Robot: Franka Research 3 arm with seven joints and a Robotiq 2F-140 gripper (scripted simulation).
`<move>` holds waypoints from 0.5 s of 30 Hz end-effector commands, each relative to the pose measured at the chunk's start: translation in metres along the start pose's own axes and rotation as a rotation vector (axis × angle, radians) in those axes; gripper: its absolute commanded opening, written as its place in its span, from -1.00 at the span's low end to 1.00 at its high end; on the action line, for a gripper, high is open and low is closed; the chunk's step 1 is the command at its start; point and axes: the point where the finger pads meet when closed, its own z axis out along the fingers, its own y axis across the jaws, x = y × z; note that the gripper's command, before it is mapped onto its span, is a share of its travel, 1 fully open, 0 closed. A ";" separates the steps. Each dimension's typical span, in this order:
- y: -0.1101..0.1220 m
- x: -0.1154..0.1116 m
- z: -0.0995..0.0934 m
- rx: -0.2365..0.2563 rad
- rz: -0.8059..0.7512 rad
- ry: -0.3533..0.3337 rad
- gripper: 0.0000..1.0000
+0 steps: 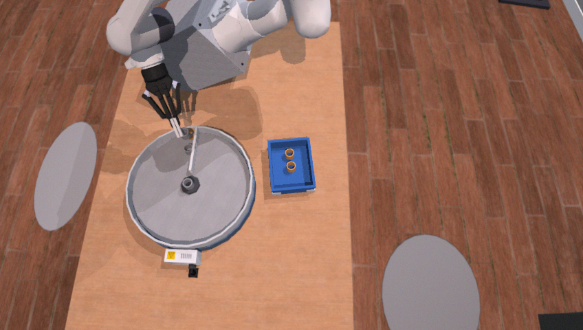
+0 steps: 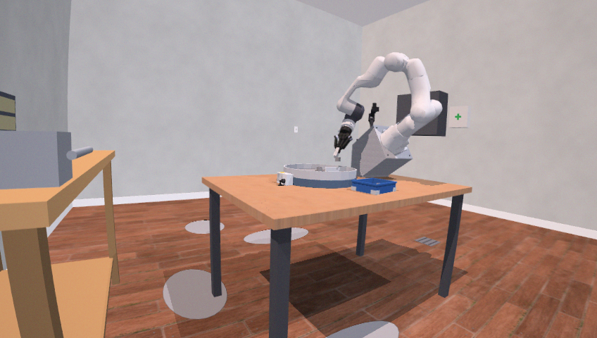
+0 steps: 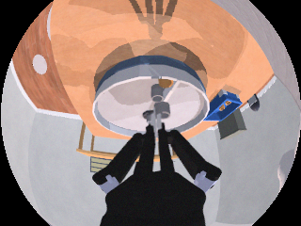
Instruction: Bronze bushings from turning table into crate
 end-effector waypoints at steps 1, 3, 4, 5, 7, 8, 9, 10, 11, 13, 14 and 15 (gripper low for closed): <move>0.002 0.000 -0.001 -0.003 0.005 0.002 -1.00; 0.002 0.000 -0.001 -0.003 0.005 0.002 -1.00; 0.002 0.000 -0.001 -0.003 0.005 0.002 -1.00; 0.001 0.000 0.000 -0.003 0.005 0.002 -1.00; 0.000 -0.003 0.002 -0.003 0.005 0.002 -1.00; -0.001 -0.006 0.005 -0.003 0.005 0.002 -1.00; -0.003 -0.011 0.009 -0.003 0.005 0.002 -1.00; -0.004 -0.016 0.013 -0.003 0.005 0.002 -1.00; -0.007 -0.022 0.018 -0.003 0.005 0.002 -1.00; -0.012 -0.037 0.031 -0.003 0.005 0.002 -1.00; -0.016 -0.046 0.039 -0.003 0.005 0.002 -1.00; -0.019 -0.055 0.046 -0.003 0.005 0.002 -1.00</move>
